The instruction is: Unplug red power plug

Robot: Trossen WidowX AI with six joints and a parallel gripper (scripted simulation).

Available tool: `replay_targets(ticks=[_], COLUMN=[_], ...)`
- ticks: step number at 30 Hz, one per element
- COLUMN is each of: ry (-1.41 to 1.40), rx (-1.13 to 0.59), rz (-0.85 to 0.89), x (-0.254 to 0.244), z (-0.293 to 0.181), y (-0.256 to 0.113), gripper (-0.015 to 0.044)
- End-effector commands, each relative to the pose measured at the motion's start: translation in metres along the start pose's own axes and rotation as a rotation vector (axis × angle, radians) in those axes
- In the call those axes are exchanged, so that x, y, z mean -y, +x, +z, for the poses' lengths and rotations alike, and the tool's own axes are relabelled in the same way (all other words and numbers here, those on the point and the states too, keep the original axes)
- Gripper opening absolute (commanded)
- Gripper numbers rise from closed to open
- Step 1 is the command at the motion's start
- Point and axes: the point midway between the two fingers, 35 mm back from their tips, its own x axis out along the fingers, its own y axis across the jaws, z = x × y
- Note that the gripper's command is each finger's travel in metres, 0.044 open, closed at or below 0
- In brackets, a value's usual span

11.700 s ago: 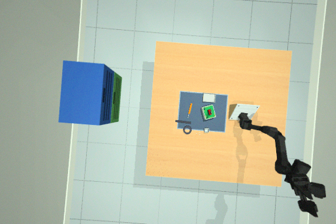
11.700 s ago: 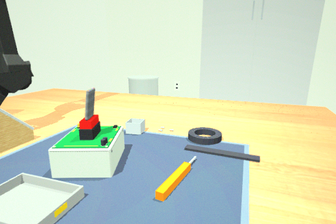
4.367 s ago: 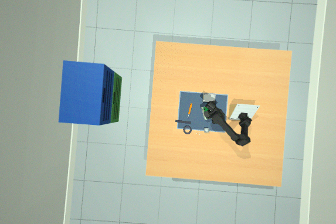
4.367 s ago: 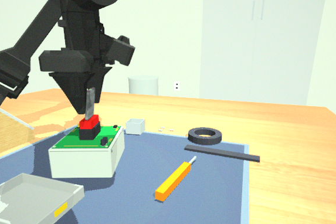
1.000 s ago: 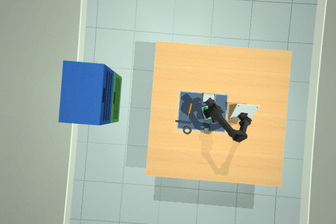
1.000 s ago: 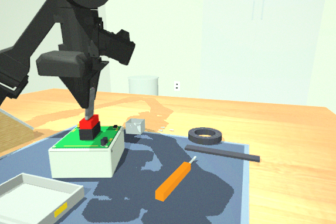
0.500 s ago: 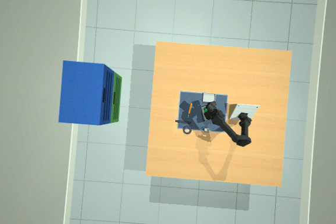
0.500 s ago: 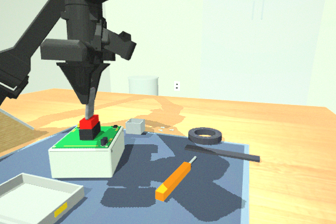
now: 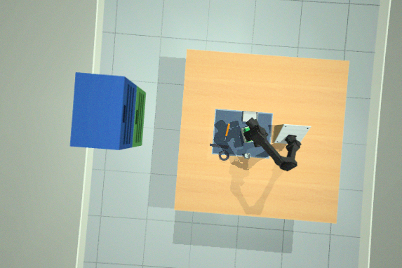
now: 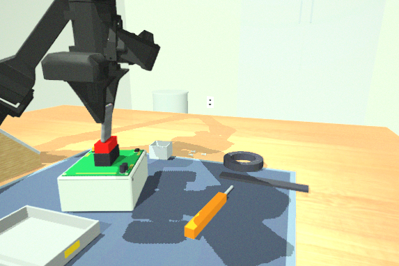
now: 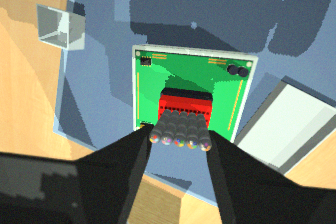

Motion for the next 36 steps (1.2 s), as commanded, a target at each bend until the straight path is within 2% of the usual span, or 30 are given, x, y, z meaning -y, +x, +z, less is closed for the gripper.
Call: replay_targets(ticks=[1, 7, 13, 24, 34, 36], ry=[0.003, 0.004, 0.002, 0.002, 0.002, 0.002], rx=[0.029, 0.028, 0.029, 0.028, 0.029, 0.029], rz=[-0.141, -0.224, -0.088, -0.088, -0.087, -0.087], x=[-0.008, -0.015, -0.004, -0.004, -0.002, -0.002], z=[-0.001, -0.001, -0.001, -0.001, 0.0, 0.0], y=[-0.018, -0.02, -0.021, -0.031, 0.002, 0.002], gripper=[0.0, 0.0, 0.0, 0.0, 0.0, 0.0052])
